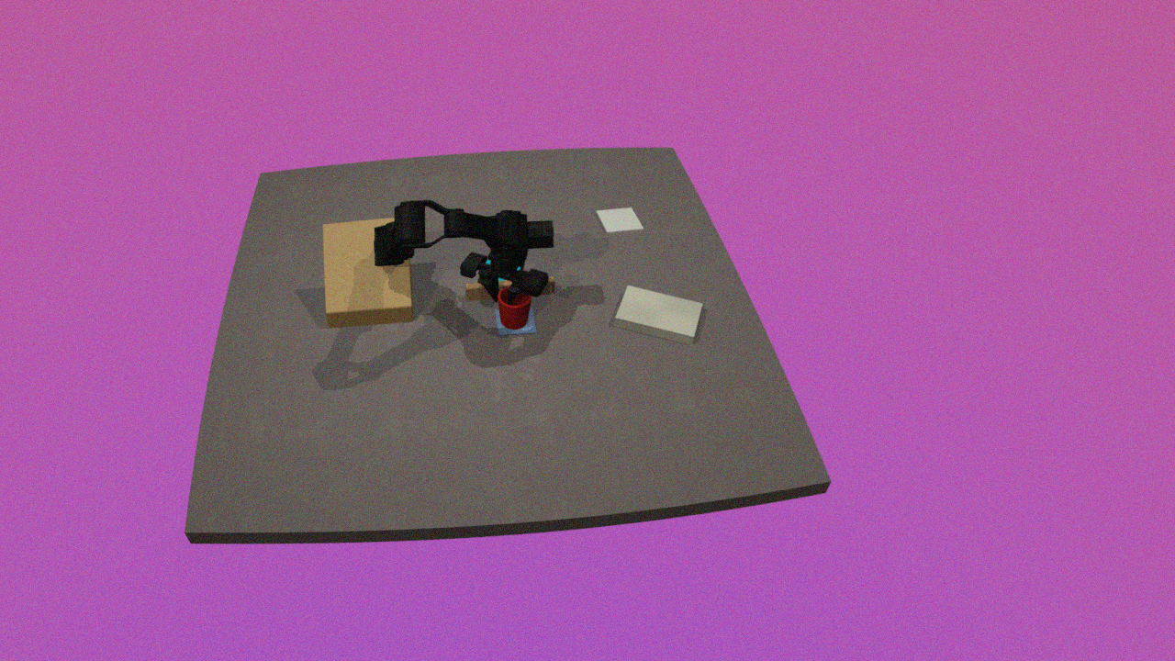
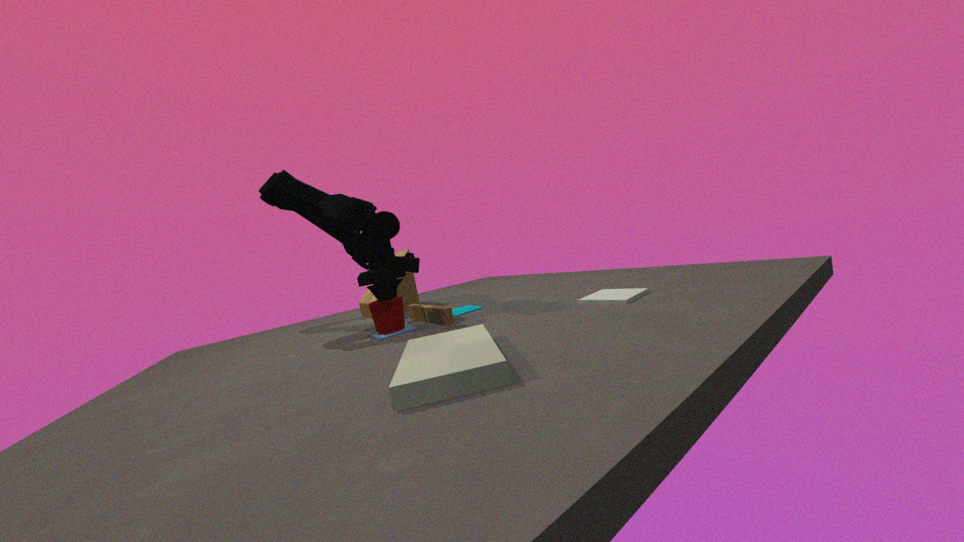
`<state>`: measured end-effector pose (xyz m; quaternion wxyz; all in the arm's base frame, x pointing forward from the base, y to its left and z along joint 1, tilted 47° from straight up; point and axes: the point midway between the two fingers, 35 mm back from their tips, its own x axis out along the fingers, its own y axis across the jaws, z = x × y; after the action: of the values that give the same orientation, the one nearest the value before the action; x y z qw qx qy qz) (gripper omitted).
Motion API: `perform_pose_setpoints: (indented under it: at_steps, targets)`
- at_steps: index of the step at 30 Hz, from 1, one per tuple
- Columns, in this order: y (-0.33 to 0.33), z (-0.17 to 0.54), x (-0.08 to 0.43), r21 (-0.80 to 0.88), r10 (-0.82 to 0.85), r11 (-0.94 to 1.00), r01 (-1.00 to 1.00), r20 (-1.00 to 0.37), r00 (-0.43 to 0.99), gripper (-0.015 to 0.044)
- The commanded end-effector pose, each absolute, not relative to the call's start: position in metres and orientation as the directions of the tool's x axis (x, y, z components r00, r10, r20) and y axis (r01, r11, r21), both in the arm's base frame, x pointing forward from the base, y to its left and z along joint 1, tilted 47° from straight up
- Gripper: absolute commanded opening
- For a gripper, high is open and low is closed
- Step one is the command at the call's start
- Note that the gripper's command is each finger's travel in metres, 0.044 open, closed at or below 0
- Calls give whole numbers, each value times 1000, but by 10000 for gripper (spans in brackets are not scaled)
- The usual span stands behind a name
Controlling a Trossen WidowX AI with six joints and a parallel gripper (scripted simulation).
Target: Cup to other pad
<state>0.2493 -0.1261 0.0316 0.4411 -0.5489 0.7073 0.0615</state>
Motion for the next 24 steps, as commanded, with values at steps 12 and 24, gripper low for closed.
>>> perform_pose_setpoints:
  at_steps: [12,24]
  targets:
    - [-131,27,247,-393,-723,391,-832,-690,-14,69]
    - [-130,28,247,-393,-723,391,-832,-691,-14,0]
